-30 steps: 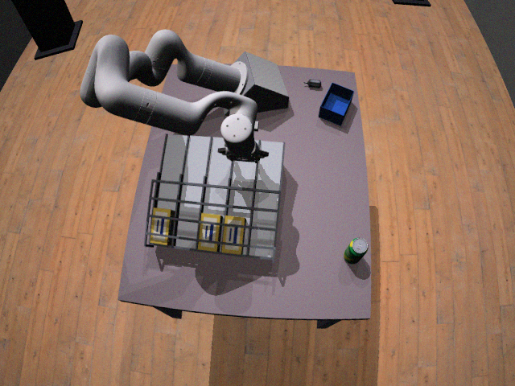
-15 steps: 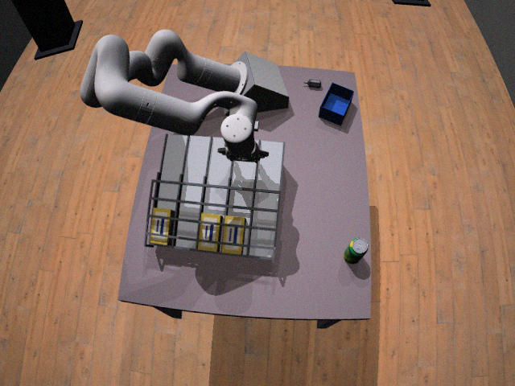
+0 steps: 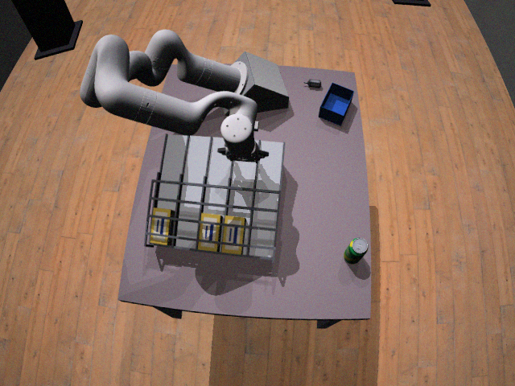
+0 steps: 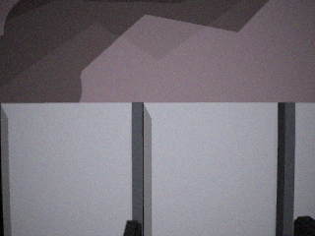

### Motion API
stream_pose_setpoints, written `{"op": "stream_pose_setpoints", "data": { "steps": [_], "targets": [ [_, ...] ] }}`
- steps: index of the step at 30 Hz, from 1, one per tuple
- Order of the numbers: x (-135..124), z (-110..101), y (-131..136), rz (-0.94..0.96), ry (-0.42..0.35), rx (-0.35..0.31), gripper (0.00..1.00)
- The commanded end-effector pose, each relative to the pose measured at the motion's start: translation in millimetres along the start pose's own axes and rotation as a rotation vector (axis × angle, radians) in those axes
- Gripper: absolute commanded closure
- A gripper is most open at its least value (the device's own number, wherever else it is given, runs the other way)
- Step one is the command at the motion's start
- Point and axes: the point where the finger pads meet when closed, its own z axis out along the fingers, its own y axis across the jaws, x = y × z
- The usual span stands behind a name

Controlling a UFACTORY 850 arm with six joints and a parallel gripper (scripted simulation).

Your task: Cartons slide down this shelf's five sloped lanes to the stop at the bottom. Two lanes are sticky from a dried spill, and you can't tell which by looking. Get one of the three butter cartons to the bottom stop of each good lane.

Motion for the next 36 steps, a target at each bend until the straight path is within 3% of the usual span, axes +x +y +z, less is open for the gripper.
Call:
{"op": "stream_pose_setpoints", "data": {
  "steps": [1, 14, 15, 36],
  "targets": [
    [-0.3, -0.7, 0.3, 0.0, -0.001, -0.001, 0.08],
    [-0.3, -0.7, 0.3, 0.0, -0.001, -0.001, 0.08],
    [-0.3, -0.7, 0.3, 0.0, -0.001, -0.001, 0.0],
    [-0.3, -0.7, 0.3, 0.0, -0.001, -0.001, 0.0]
  ]
}}
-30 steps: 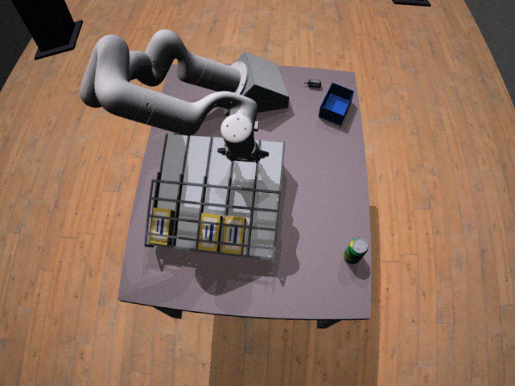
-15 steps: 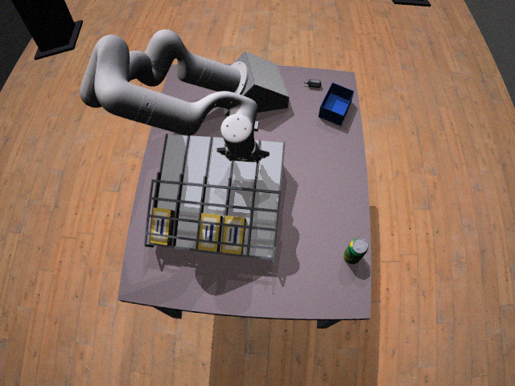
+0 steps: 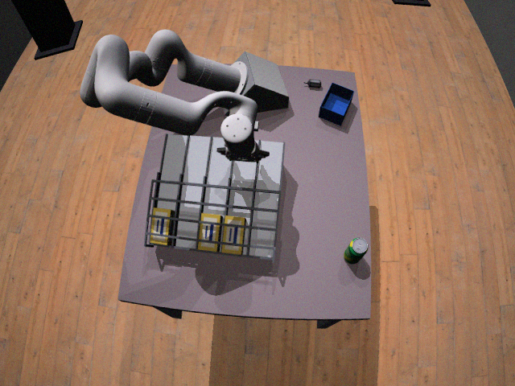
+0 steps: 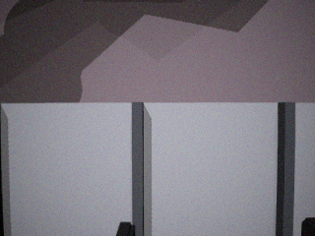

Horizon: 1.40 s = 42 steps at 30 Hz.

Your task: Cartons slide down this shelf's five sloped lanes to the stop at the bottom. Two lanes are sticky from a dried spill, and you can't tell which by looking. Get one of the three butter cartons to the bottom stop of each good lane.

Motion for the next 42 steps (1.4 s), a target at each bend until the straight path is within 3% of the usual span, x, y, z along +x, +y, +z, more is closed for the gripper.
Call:
{"op": "stream_pose_setpoints", "data": {
  "steps": [1, 29, 30, 42],
  "targets": [
    [0, -1, 0, 0.0, -0.001, -0.001, 0.0],
    [0, -1, 0, 0.0, -0.001, -0.001, 0.0],
    [0, -29, 0, 0.0, -0.001, -0.001, 0.0],
    [0, -29, 0, 0.0, -0.001, -0.001, 0.0]
  ]
}}
